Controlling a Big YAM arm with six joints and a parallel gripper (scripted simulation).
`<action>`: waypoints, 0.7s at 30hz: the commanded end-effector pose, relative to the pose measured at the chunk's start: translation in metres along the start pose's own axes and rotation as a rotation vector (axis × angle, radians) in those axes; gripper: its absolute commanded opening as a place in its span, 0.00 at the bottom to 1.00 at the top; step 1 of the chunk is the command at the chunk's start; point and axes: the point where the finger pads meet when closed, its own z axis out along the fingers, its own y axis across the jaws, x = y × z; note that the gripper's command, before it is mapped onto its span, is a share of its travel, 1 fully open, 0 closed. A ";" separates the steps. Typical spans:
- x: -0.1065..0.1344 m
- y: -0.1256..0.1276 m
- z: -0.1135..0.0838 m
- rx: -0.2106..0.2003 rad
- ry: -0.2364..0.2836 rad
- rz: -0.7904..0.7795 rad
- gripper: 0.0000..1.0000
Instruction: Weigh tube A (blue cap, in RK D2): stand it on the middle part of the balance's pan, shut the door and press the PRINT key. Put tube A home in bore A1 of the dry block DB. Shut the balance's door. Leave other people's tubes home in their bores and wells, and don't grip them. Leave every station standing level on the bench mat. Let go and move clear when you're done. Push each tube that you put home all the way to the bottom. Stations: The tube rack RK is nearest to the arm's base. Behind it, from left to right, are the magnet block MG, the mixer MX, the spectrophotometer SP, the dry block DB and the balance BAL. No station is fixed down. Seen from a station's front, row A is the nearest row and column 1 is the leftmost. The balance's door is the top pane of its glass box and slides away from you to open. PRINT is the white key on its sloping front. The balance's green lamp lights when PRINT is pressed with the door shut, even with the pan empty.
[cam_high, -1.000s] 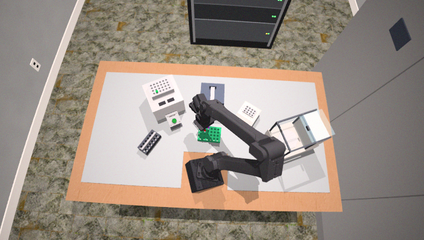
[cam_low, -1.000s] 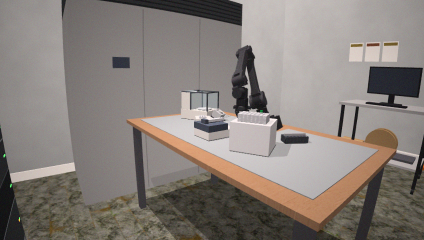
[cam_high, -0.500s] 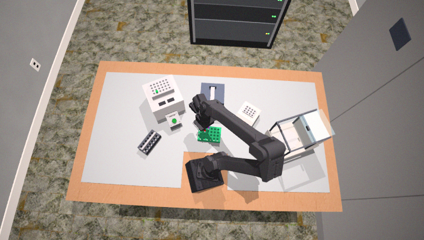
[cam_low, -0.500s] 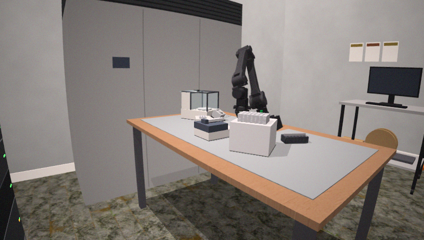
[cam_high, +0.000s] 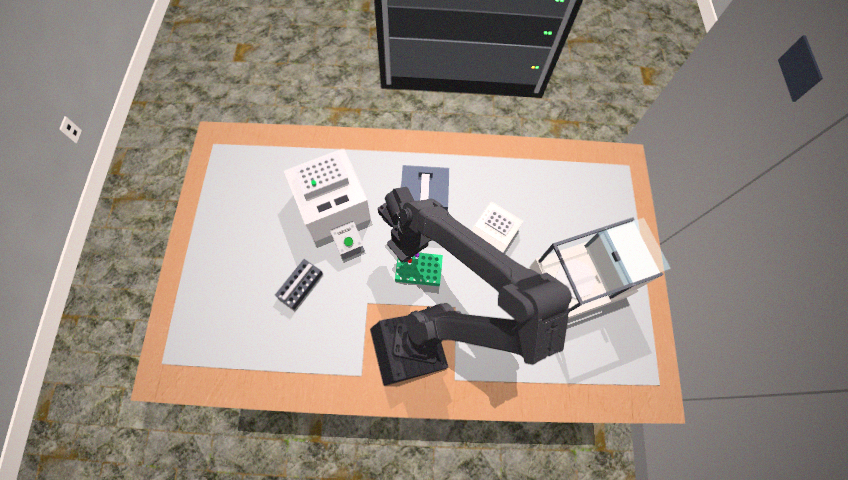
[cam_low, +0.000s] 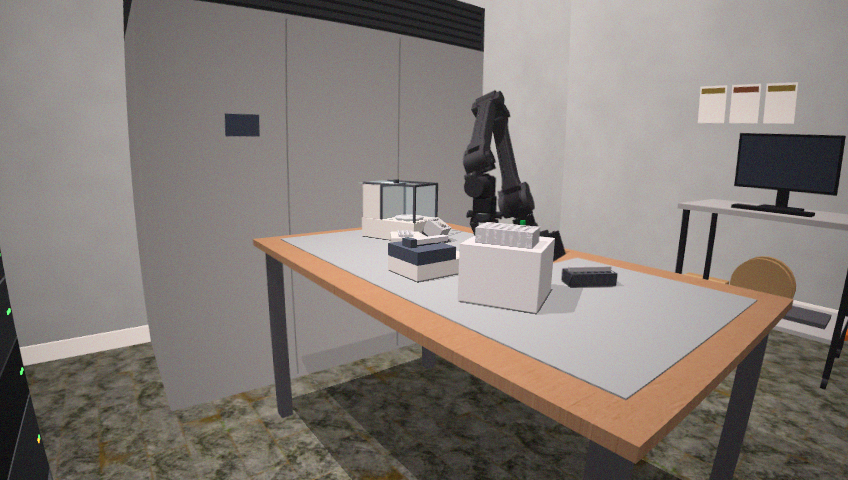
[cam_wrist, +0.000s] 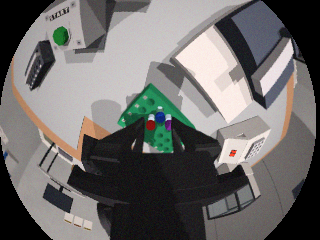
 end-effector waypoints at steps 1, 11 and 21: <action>-0.010 -0.007 -0.007 0.010 -0.025 0.002 0.36; 0.000 -0.003 0.007 0.003 0.003 -0.006 0.36; 0.000 -0.003 0.011 0.003 0.001 -0.006 0.36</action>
